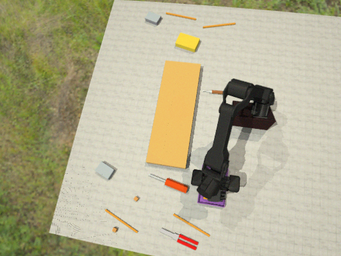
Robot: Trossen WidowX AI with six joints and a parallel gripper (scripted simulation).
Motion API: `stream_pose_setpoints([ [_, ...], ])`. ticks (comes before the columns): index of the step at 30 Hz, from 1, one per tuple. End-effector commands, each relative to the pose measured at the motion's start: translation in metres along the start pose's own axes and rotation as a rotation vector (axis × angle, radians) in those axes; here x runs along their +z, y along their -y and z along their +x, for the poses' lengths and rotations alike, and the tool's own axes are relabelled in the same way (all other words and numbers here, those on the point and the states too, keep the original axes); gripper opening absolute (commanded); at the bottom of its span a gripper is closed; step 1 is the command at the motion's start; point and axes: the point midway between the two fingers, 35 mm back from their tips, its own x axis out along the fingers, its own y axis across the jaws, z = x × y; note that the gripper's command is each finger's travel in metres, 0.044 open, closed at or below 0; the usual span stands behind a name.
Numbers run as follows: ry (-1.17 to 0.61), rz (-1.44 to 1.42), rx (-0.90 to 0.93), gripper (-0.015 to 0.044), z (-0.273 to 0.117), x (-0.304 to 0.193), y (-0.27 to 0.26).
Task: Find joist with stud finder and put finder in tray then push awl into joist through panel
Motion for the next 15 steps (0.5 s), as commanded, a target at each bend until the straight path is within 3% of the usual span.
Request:
stream_pose_setpoints([
  [1,0.001,-0.004,-0.003,0.0000,0.007,-0.003,0.000],
  [15,0.000,-0.004,-0.004,0.0000,0.025,-0.008,0.000],
])
